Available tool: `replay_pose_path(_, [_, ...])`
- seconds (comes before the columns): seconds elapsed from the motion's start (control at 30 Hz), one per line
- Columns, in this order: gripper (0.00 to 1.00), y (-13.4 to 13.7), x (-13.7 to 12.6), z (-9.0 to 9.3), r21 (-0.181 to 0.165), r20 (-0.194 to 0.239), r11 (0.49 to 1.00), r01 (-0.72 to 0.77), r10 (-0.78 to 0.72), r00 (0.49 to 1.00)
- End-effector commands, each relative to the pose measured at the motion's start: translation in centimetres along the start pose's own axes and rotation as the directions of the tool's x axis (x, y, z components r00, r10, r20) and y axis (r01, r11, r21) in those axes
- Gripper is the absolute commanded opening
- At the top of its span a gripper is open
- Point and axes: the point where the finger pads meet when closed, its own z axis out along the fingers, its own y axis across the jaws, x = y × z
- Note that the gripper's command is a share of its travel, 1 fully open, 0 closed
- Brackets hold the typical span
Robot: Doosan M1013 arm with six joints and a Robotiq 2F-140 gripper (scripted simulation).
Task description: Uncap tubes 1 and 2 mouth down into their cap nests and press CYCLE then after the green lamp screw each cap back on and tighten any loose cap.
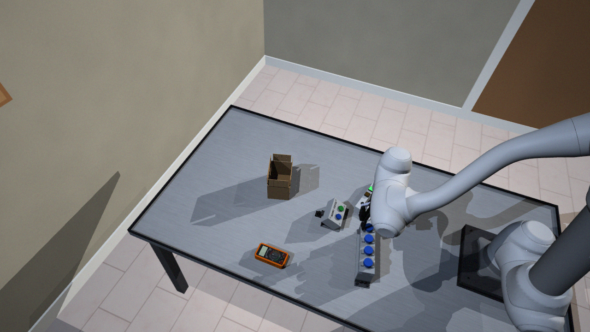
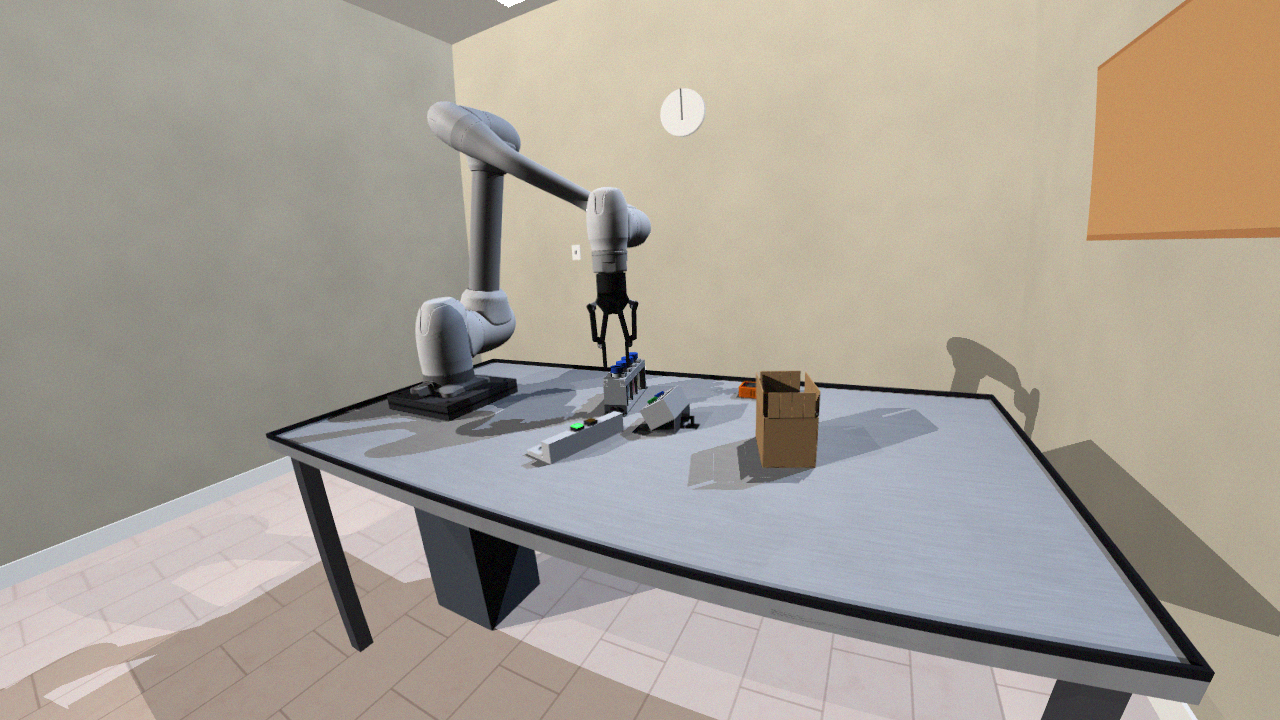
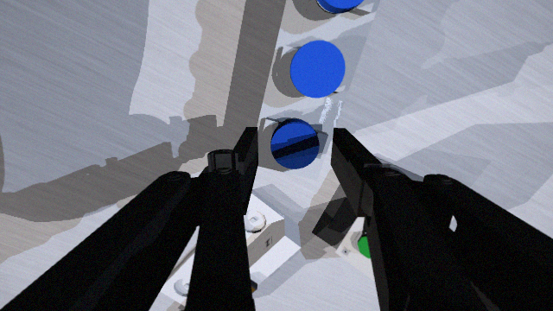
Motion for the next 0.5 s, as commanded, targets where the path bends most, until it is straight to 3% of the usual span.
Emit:
replay_pose_path(0.0, [0.41, 0.04, 0.00, 0.08, -0.001, 0.000, 1.000, 0.000, 0.000, 1.000])
replay_pose_path(0.47, [0.41, 0.04, 0.00, 0.68, -0.001, 0.000, 1.000, 0.000, 0.000, 1.000])
